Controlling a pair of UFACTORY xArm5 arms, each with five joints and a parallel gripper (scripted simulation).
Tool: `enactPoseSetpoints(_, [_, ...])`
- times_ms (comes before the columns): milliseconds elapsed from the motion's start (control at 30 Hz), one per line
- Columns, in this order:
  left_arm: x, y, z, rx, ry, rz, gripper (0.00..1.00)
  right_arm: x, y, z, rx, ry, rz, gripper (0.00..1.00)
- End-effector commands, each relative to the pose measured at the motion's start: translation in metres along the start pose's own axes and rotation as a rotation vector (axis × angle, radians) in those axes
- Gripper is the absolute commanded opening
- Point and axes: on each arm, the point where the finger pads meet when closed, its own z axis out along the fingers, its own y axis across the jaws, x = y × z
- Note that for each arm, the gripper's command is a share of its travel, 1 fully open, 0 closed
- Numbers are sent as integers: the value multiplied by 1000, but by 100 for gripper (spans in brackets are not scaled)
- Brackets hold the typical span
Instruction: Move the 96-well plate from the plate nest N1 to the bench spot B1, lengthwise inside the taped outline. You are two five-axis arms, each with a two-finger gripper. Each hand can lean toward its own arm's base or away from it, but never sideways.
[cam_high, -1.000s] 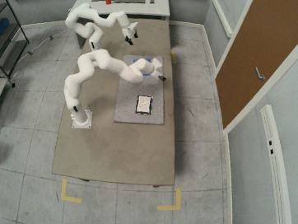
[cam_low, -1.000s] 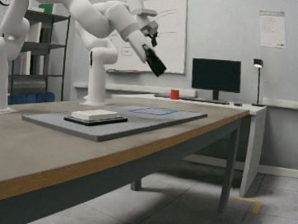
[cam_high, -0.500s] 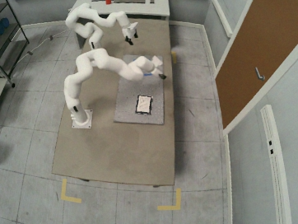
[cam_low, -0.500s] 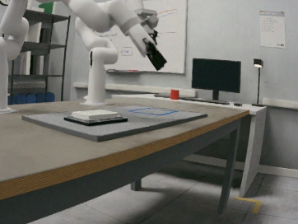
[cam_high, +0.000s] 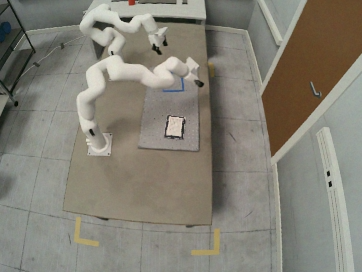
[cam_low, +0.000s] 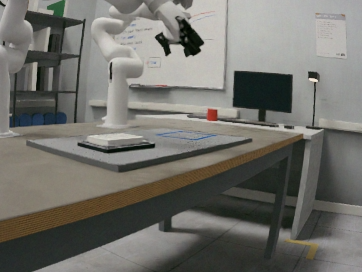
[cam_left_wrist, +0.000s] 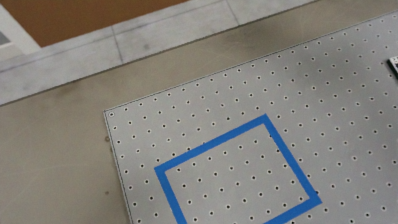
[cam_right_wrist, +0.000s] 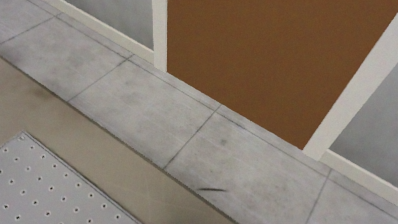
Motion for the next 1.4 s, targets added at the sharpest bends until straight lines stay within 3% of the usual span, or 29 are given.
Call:
enactPoseSetpoints(0, [1,0,-1,1,4,0,100,10,1,-11,0,0,0,100])
enactPoseSetpoints(733, [1,0,-1,1,4,0,100,2,0,-20,4,-26,6,100])
enactPoseSetpoints(1367, [1,0,-1,1,4,0,100,-45,-6,-69,21,-164,35,100])
